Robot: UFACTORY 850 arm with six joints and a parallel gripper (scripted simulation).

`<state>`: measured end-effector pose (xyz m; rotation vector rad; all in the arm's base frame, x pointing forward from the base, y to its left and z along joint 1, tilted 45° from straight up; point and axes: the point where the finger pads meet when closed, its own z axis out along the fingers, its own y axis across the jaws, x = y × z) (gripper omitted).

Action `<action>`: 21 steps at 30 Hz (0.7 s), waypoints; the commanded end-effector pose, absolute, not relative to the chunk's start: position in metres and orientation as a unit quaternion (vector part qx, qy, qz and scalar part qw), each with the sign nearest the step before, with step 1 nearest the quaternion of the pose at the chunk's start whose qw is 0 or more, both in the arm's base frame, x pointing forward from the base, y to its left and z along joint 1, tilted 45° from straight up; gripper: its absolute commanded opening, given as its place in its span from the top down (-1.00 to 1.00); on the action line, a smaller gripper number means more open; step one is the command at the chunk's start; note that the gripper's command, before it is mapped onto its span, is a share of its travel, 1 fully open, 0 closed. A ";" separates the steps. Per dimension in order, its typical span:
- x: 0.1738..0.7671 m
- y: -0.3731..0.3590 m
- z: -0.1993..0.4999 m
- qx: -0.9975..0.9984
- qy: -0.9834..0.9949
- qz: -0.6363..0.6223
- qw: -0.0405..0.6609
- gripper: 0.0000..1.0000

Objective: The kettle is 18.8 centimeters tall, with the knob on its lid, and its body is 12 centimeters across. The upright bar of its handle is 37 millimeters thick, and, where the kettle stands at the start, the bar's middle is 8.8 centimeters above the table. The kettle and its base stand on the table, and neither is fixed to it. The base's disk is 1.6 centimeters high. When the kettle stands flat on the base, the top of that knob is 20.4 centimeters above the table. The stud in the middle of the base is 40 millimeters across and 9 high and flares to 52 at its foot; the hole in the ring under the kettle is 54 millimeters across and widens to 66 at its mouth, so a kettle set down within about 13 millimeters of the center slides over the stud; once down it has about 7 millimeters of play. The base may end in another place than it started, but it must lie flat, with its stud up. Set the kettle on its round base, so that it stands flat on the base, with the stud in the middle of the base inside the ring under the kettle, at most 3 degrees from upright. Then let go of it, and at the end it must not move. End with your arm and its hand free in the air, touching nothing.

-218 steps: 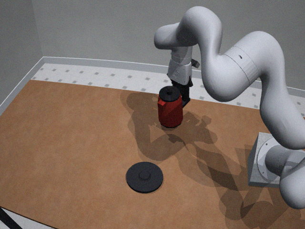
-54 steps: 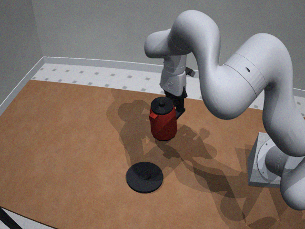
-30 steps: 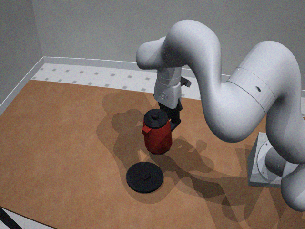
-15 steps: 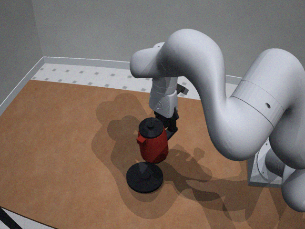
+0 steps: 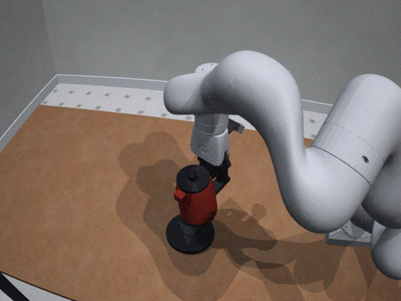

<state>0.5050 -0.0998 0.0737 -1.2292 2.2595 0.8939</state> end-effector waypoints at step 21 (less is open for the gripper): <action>0.514 -0.071 0.104 -0.441 0.812 0.320 0.208 1.00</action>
